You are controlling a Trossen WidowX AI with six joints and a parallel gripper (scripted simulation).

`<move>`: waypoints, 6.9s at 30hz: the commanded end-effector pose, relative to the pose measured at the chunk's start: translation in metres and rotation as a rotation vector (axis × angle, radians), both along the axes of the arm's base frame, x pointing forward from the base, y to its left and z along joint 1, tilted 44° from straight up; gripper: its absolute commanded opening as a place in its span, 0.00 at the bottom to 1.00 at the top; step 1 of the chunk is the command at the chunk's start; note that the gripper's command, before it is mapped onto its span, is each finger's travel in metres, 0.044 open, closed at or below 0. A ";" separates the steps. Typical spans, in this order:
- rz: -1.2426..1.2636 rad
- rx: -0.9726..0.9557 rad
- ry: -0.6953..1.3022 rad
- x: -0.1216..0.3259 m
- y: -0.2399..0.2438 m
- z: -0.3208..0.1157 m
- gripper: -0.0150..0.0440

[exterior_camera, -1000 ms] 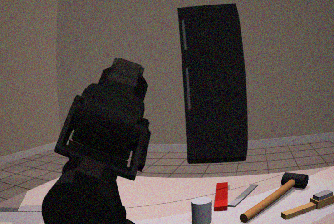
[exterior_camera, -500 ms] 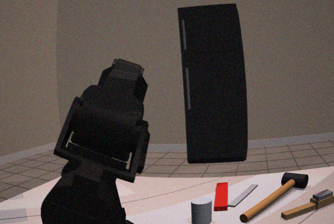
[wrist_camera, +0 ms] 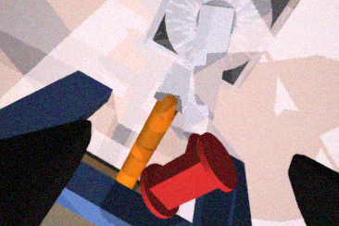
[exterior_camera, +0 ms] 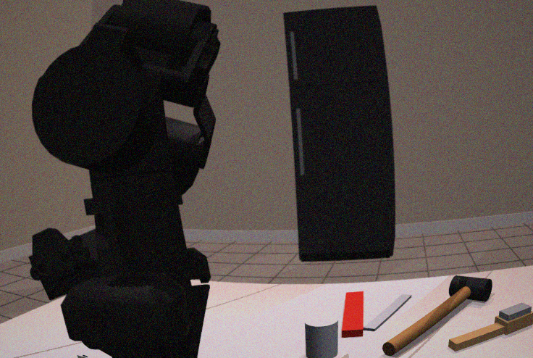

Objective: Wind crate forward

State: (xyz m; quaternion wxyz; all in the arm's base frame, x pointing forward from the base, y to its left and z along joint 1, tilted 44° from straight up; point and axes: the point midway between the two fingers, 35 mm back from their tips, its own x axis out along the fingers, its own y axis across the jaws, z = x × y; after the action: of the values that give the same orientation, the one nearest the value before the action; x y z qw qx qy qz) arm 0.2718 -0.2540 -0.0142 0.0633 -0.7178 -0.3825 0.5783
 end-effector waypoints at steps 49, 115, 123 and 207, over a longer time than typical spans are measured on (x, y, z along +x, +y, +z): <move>-0.014 -0.013 0.004 -0.002 -0.011 0.018 0.25; -0.755 0.092 0.234 0.053 0.019 0.017 1.00; -0.755 0.091 0.234 0.053 0.026 0.009 1.00; -0.755 0.091 0.235 0.042 0.072 -0.033 0.25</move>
State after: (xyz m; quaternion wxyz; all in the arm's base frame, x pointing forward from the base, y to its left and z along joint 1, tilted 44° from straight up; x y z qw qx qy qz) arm 0.3174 -0.1870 -0.0470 0.3398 -0.7380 -0.1060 0.5732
